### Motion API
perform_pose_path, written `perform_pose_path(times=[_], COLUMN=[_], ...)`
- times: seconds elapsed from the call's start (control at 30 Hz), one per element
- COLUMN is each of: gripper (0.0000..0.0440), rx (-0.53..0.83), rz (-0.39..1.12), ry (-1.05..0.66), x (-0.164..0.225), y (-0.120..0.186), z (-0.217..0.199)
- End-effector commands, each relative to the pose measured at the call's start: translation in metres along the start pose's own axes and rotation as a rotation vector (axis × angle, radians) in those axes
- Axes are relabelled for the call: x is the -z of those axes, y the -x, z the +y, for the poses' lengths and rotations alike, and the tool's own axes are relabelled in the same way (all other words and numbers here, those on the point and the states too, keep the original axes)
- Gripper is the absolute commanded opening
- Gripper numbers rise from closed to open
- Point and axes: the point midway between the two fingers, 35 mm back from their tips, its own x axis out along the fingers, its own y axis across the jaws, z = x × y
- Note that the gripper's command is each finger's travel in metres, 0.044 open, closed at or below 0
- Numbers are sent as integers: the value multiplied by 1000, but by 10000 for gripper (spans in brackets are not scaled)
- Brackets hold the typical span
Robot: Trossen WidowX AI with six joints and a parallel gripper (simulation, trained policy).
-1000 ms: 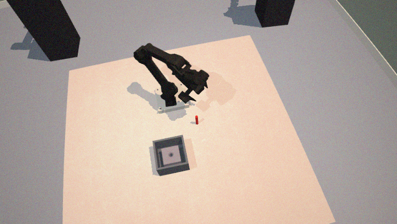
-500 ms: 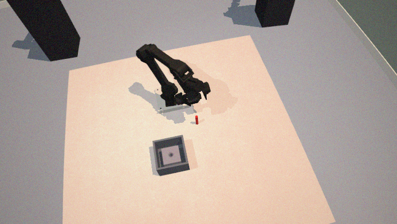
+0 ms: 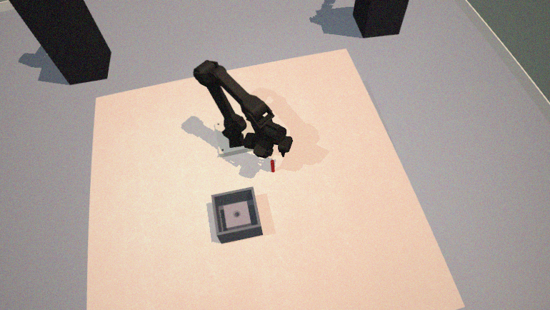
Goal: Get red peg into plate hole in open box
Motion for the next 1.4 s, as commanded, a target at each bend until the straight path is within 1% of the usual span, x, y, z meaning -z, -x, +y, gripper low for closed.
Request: perform_pose_path(times=[0.0,0.3,0.37,0.4,0.47,0.63,0.93,1.13,1.37], gripper=[440,440,429,412,366,235,4,0,0], rx=[25,1,-5,-7,-7,-3,-1,-35,-59], rz=[-25,-69,-75,-77,-76,-55,-16,-72,-156], ry=[-122,-283,-313,-328,-356,-407,-447,-412,-353], x=[-6,-15,-16,-17,-17,-17,-22,-36,-57], y=[-21,-54,-59,-62,-65,-68,-67,-52,-24], z=[-5,-5,-5,-5,-5,-6,-2,9,20])
